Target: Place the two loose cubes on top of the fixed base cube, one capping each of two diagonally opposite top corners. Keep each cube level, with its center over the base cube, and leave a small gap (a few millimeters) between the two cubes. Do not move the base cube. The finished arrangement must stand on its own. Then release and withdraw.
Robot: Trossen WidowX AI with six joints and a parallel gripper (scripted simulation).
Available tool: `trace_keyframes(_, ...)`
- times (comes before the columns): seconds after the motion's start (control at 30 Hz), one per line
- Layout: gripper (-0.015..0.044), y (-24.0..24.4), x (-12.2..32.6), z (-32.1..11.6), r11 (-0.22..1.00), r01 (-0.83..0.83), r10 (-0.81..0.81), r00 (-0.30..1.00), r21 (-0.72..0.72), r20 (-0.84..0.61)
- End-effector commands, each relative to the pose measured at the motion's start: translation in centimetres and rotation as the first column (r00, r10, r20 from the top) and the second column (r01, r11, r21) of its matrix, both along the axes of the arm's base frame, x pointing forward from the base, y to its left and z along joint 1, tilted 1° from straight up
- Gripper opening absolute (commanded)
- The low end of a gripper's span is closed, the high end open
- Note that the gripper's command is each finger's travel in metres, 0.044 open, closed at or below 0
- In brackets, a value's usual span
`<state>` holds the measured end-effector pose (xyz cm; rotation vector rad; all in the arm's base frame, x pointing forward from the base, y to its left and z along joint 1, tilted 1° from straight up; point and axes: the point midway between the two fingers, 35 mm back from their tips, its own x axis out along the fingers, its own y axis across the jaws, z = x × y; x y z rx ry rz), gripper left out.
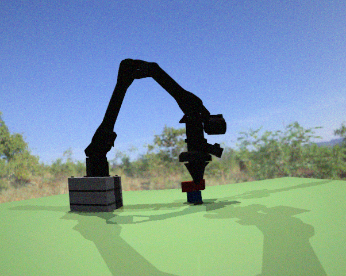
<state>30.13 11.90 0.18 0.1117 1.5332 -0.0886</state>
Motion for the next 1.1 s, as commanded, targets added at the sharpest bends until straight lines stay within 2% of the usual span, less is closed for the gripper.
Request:
trace_keyframes(0.0,0.0105,-0.1,0.0,-0.1,1.0,-0.004,0.004,1.0,-0.005,0.0)
trace_keyframes(0.37,0.0105,-0.1,0.0,-0.1,1.0,-0.004,0.004,1.0,-0.005,0.0)
trace_keyframes(0.5,0.0205,-0.1,0.0,-0.1,1.0,-0.004,0.004,1.0,-0.005,0.0)
trace_keyframes(1.07,0.0205,0.0,-0.1,2.0,1.0,0.0,0.0,1.0,0.0,-0.001)
